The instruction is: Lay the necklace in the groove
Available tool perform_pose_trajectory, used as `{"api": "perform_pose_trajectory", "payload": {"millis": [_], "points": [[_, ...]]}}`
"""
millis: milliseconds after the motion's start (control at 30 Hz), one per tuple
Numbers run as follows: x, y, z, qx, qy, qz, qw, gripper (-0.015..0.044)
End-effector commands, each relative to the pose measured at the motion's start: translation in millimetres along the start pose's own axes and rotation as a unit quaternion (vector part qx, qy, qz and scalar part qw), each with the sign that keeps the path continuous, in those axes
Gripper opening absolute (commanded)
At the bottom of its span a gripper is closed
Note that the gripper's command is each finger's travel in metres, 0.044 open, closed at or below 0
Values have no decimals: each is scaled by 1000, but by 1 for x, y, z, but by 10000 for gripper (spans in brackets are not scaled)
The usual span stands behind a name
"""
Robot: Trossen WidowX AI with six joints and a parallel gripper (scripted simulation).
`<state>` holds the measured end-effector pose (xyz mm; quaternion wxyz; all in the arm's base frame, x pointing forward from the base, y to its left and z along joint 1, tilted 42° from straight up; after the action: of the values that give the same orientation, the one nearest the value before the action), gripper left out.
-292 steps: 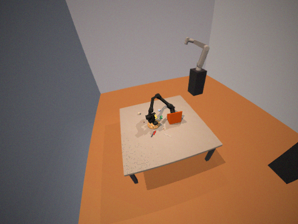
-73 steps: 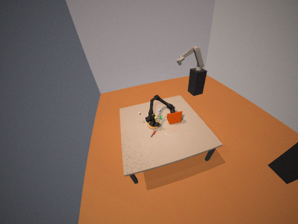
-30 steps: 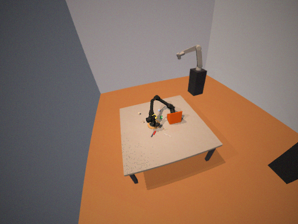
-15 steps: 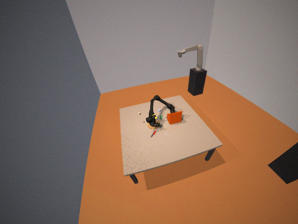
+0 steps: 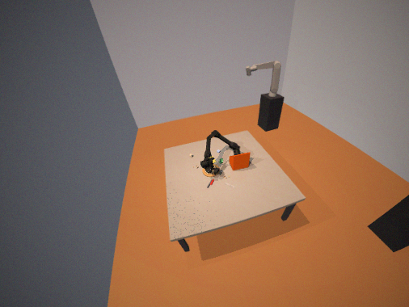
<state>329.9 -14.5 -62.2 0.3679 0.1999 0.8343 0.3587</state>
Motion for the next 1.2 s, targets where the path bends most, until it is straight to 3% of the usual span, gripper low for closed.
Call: {"api": "perform_pose_trajectory", "payload": {"millis": [0,200,600,1167], "points": [[0,1,0,-2,-3,1,1000,440],[0,1,0,-2,-3,1,1000,440],[5,28,-76,-1,72,1,997,125],[8,24,-91,-3,86,2,996,120]]}}
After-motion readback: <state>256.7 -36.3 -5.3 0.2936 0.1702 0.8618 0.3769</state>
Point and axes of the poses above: the point midway between the two fingers, 35 mm back from their tips, its own y axis back along the fingers, its own x axis across the jaws, z = x × y, the point moved 7 cm from there along y, back along the fingers, and after that the axes turned 1 degree about y, right-handed, at the moved point
